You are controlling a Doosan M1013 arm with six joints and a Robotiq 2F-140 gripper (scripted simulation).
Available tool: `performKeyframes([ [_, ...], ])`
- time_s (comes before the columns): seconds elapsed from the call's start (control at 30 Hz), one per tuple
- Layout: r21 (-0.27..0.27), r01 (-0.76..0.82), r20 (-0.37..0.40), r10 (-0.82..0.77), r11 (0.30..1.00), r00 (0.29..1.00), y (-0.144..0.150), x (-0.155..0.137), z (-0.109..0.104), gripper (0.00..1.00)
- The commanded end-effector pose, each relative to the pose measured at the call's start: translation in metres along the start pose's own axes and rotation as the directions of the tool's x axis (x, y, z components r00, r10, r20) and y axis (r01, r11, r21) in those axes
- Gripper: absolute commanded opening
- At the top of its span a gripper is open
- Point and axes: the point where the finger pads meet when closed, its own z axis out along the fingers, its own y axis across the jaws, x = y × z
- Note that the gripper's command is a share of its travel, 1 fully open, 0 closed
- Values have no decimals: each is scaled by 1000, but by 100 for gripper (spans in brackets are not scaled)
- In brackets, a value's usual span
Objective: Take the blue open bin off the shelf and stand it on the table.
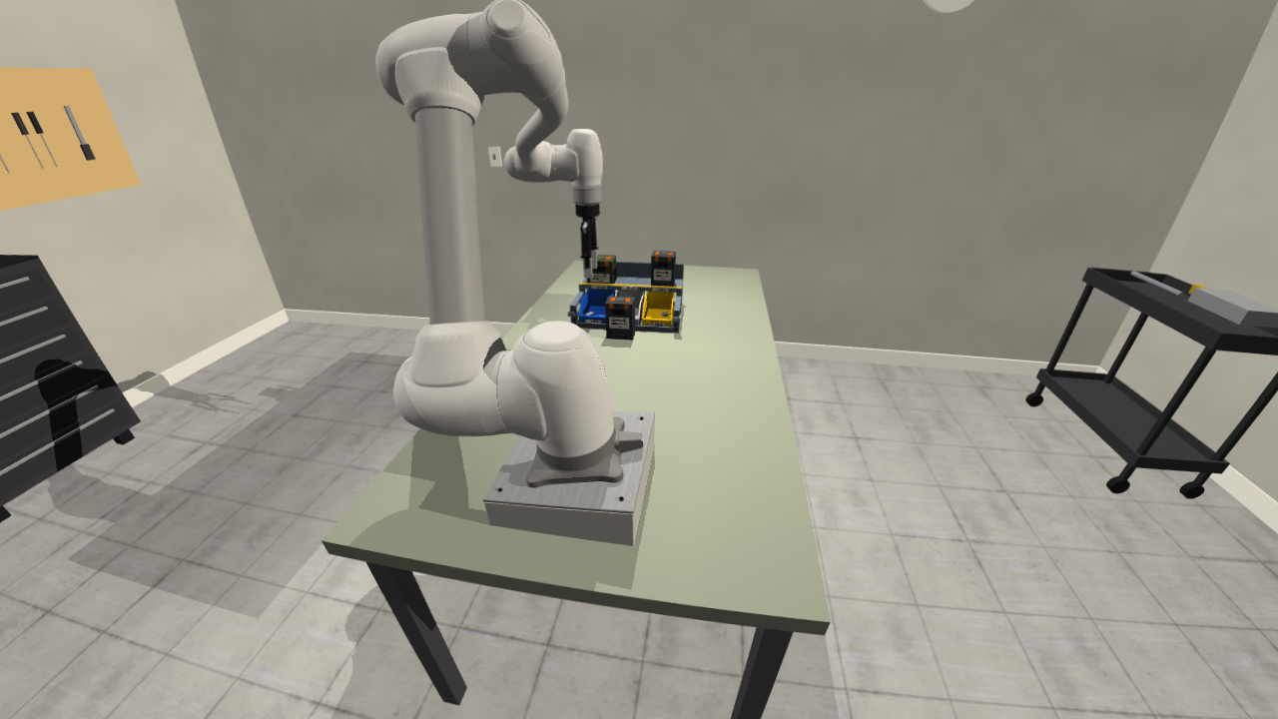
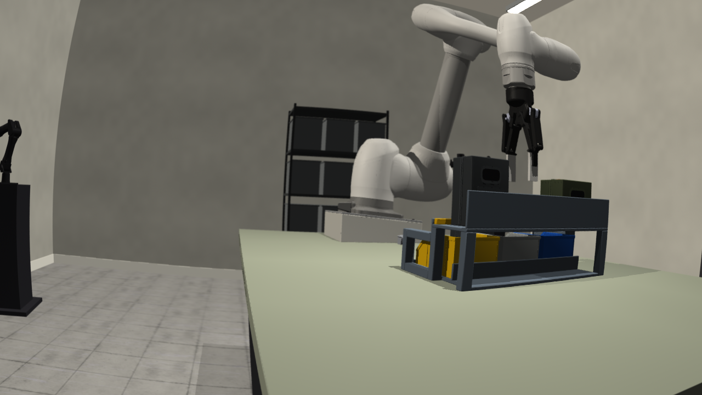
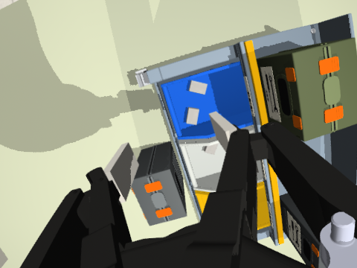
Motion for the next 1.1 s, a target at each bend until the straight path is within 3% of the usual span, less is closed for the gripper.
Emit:
performKeyframes([
  [0.0, 0, -44, 0, 44, 999, 999, 0, 0, 0, 57],
  [1.07, 0, -44, 0, 44, 999, 999, 0, 0, -5, 57],
])
